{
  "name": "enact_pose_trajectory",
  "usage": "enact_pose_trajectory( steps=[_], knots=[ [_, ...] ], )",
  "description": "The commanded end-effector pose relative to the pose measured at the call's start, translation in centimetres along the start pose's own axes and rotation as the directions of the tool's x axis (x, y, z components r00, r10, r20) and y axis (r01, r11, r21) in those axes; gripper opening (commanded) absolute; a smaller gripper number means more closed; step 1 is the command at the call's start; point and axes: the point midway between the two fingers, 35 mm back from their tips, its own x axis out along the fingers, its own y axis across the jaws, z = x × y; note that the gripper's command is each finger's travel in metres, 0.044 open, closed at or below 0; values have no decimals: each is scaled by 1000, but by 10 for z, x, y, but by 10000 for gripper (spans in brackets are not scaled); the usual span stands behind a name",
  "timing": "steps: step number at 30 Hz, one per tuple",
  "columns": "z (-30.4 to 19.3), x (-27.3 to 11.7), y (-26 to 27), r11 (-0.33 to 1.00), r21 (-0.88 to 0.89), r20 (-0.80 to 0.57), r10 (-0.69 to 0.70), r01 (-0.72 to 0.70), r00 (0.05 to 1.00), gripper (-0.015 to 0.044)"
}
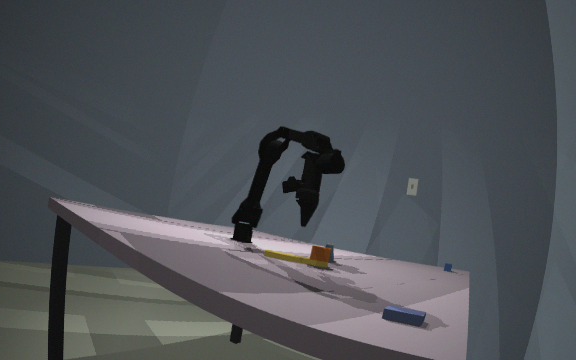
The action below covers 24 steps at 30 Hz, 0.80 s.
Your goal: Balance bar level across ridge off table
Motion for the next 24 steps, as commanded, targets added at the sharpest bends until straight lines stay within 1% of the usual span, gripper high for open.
enact_pose_trajectory(
  steps=[1,9,16,24],
  knots=[
    [0,25,-1,1000,6,11,-22,22,1000,315],
    [3,74,-5,1000,6,12,-22,22,1000,315],
    [3,76,-5,1000,6,12,-22,22,1000,315],
    [3,88,-5,1000,6,12,-22,22,1000,315]
  ],
)
